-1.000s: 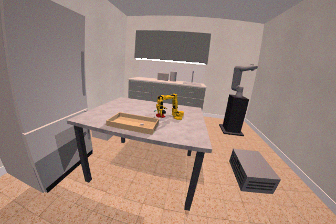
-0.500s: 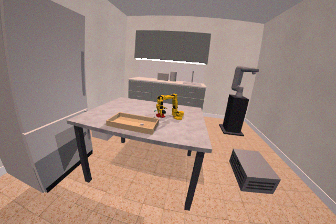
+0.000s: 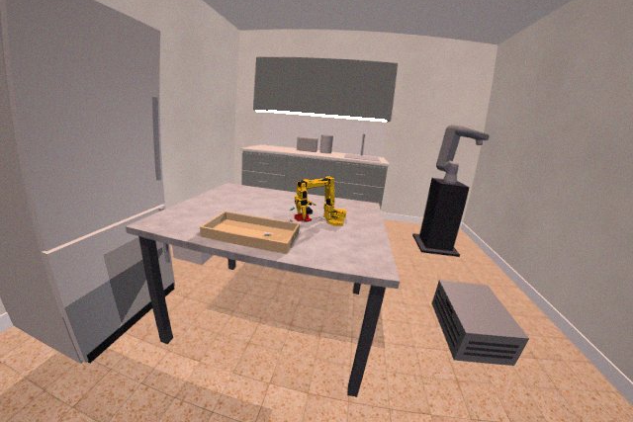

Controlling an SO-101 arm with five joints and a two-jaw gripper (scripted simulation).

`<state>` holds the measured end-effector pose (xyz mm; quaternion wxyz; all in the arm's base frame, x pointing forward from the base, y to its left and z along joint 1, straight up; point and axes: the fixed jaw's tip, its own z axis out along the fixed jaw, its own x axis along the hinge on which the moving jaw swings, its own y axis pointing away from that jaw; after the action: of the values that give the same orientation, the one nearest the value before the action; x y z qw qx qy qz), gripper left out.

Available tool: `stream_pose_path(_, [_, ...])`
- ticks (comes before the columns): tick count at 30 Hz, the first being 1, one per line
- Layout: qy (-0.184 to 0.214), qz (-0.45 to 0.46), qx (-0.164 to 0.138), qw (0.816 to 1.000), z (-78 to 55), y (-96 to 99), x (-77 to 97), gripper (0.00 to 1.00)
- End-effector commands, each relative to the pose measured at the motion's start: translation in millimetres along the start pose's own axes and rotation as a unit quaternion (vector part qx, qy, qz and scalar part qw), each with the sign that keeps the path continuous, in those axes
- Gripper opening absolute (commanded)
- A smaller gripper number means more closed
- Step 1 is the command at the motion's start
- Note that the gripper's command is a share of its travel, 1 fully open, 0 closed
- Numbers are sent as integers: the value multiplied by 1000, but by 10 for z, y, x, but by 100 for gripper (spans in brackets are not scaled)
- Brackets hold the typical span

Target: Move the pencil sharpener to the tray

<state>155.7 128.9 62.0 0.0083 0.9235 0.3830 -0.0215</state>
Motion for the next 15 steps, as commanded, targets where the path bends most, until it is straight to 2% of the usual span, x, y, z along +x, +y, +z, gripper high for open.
stream_pose_path(1, [23,0,0,1000,-104,38,-20,22])
stream_pose_path(15, [23,0,-1,1000,-101,175,-365,22])
